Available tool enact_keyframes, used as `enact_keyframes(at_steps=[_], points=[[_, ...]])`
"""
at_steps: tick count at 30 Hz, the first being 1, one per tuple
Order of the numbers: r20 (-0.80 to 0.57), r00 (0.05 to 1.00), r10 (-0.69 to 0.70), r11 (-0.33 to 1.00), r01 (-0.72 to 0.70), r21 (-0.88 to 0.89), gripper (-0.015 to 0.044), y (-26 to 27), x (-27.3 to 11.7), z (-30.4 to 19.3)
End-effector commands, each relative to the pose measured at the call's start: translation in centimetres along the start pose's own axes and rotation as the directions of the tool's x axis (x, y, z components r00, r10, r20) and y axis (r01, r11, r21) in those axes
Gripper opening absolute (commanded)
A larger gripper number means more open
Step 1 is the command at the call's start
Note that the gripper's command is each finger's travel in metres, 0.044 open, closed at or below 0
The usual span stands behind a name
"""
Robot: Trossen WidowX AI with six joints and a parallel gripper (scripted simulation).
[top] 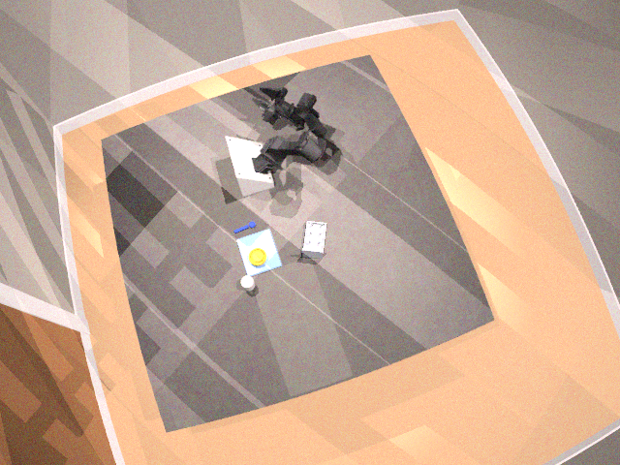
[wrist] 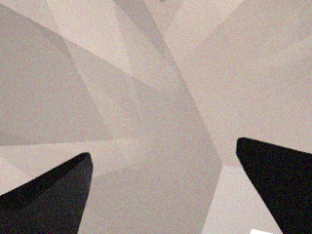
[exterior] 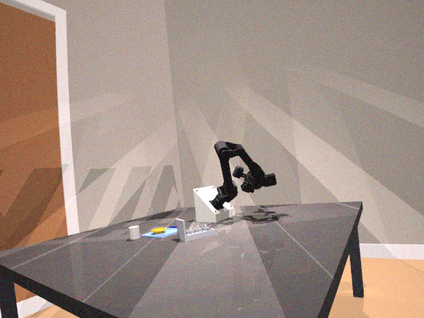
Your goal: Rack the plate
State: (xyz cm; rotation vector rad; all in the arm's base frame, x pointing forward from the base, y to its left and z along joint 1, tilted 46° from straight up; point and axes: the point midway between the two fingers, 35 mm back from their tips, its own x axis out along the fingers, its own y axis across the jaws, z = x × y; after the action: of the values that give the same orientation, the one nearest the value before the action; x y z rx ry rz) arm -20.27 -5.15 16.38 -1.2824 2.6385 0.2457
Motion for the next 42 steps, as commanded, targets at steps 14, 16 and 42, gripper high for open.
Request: enact_keyframes(at_steps=[14, 16, 42], points=[[0.106, 0.942, 0.318, 0.943, -0.303, -0.136, 0.04, 6.1, -5.1, 0.7], [0.128, 0.919, 0.373, 0.922, -0.351, -0.163, 0.04, 7.0, -6.3, 0.8], [0.43, 0.363, 0.827, 0.563, -0.549, -0.618, 0.04, 10.9, -26.2, 2.6]])
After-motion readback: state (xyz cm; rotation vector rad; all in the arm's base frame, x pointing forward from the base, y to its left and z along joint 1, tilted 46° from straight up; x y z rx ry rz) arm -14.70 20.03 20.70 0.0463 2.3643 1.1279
